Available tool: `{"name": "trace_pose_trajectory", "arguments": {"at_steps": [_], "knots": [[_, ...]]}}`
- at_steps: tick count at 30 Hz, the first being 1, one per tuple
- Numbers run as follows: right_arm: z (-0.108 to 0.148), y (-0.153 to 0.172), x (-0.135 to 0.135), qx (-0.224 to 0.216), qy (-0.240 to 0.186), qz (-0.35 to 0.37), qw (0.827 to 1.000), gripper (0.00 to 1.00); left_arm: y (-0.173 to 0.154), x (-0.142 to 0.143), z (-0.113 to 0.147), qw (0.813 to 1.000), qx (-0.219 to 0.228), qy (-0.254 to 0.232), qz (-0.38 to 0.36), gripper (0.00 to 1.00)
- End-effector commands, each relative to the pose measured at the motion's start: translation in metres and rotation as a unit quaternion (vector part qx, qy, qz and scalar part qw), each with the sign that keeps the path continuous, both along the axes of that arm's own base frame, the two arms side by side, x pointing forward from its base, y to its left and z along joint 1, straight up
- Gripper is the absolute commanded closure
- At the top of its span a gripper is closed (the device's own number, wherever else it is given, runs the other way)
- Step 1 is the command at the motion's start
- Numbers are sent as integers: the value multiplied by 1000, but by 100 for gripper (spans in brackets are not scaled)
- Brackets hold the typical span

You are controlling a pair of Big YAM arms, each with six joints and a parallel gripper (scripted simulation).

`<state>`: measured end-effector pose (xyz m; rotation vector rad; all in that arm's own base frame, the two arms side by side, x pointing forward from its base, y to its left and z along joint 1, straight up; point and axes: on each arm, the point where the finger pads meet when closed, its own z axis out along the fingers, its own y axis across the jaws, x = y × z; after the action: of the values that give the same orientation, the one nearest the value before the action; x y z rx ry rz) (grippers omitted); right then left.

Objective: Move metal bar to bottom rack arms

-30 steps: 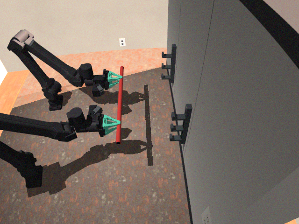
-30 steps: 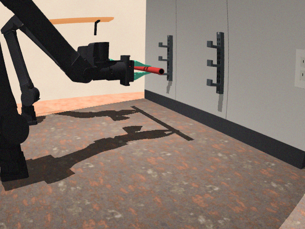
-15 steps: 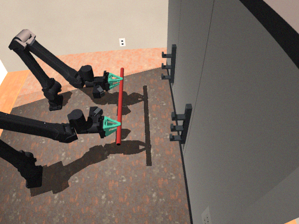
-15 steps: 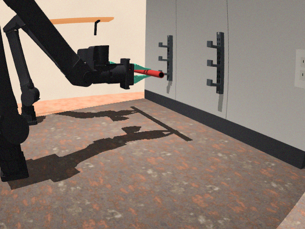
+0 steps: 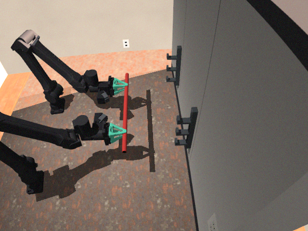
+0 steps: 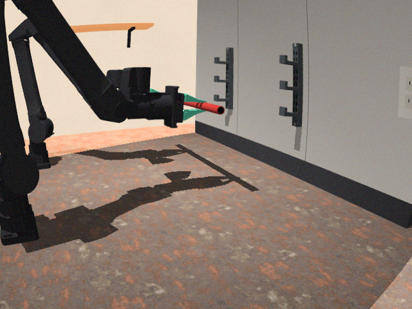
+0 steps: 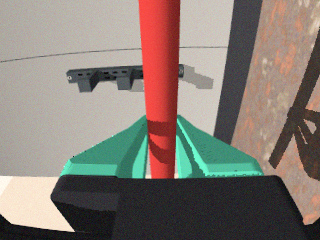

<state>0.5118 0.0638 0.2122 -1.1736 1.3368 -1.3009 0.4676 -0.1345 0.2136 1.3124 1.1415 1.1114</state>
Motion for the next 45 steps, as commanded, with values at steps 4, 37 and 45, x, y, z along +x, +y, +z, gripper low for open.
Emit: {"name": "trace_pose_trajectory", "arguments": {"at_steps": [4, 37, 45], "knots": [[33, -8, 19, 4, -42, -11, 999, 100, 3, 23, 33, 999, -14, -41, 12, 100], [52, -12, 69, 4, -42, -11, 999, 100, 1, 73, 51, 999, -14, -41, 12, 100], [54, -13, 81, 4, -42, -11, 999, 100, 0, 85, 53, 999, -14, -41, 12, 100]]}}
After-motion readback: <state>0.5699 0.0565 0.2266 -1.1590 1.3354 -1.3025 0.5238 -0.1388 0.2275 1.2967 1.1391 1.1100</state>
